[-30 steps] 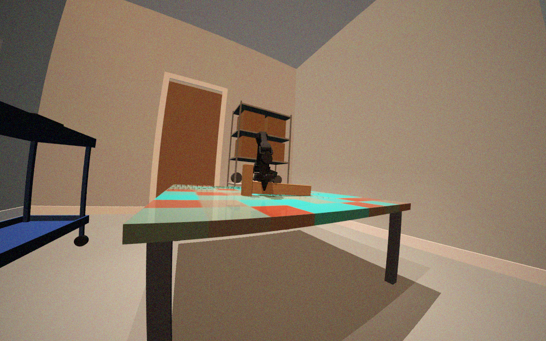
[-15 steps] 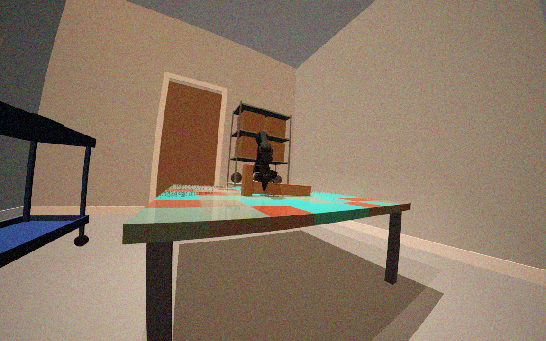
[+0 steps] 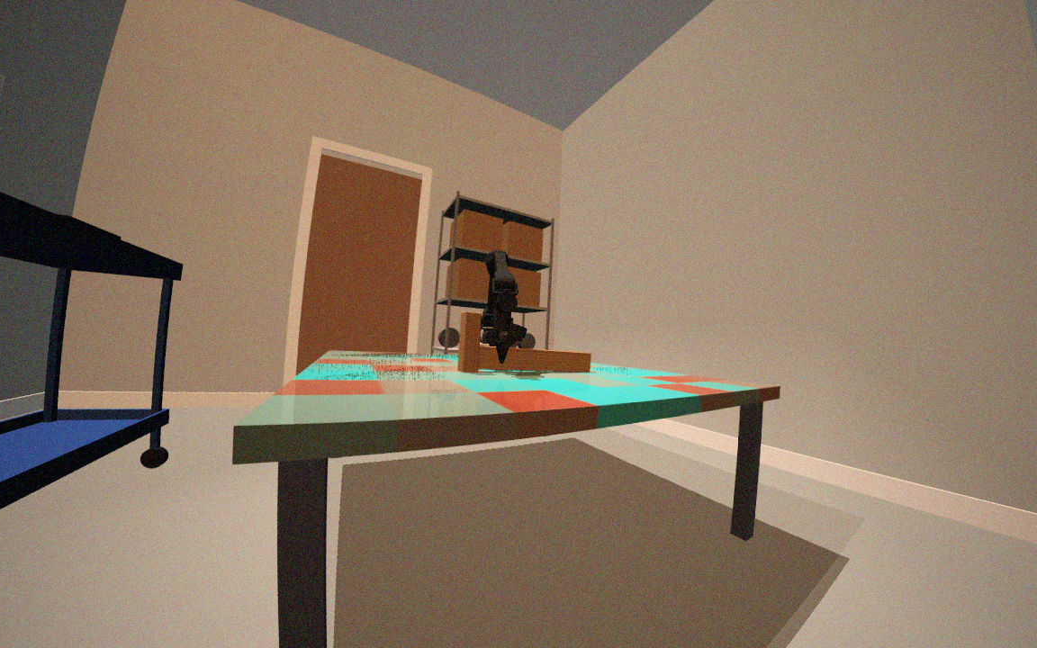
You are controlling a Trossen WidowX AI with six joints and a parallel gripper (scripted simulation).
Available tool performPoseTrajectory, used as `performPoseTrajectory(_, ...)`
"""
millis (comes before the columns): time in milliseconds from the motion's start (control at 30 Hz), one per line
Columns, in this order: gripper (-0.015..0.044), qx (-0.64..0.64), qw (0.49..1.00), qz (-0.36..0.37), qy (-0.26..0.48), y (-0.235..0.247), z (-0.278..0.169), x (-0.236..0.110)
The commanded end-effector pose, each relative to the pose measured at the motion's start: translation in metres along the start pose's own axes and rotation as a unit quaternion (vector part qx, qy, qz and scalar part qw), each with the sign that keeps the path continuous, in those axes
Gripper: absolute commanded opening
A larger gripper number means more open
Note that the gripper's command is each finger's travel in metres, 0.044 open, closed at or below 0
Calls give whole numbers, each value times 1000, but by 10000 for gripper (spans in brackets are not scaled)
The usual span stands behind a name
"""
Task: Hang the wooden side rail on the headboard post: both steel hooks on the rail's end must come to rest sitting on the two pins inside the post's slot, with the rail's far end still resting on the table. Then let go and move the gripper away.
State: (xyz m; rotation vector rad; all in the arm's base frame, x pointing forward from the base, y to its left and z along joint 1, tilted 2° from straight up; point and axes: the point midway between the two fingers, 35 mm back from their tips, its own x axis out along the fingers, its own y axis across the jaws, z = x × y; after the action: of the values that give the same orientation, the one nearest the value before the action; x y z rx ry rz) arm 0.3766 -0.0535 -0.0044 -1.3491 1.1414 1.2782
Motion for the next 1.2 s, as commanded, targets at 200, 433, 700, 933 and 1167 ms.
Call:
performPoseTrajectory(200, 0, 2, 1000, -4, 4, -1, -1, 0)
performPoseTrajectory(433, 79, -1, 1000, -1, 0, 0, 0, 0)
performPoseTrajectory(700, 289, -1, 1000, -1, 0, 0, 0, 0)
performPoseTrajectory(933, 440, 1, 1000, -4, 4, 0, 0, -37)
performPoseTrajectory(1167, 440, 2, 1000, -4, 4, 0, 7, -39)
